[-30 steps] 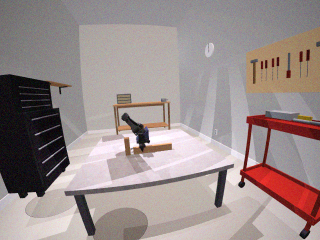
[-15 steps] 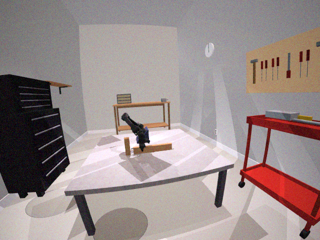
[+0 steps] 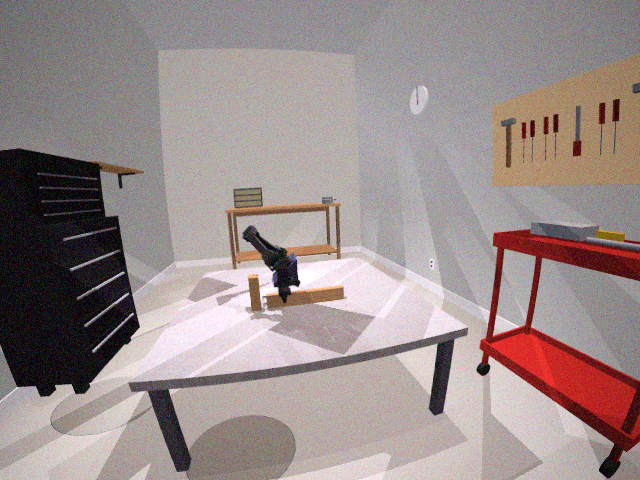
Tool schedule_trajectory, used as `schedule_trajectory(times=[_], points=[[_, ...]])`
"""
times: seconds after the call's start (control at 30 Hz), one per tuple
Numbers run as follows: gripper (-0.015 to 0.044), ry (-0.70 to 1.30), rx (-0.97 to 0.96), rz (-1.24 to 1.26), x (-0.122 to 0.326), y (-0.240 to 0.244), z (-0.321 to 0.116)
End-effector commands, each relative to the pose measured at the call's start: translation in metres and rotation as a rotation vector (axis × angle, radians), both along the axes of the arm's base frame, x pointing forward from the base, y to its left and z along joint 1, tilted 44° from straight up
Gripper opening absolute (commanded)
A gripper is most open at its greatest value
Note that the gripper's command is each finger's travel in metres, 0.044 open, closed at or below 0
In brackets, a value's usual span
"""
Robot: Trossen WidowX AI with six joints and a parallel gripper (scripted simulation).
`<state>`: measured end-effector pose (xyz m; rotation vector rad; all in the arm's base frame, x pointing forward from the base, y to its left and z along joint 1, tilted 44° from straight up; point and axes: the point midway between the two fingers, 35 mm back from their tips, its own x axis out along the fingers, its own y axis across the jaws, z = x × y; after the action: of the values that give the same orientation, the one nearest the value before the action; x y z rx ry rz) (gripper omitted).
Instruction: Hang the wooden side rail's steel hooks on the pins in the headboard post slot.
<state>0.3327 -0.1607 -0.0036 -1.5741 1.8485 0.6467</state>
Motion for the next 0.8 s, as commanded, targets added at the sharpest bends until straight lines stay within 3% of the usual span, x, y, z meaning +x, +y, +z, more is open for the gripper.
schedule_trajectory(times=[0.0,0.77], points=[[0.0,0.001,-0.001,0.002,0.0007,0.0016,0.0012],[0.0,0.001,-0.001,0.002,0.0011,0.0043,0.0039]])
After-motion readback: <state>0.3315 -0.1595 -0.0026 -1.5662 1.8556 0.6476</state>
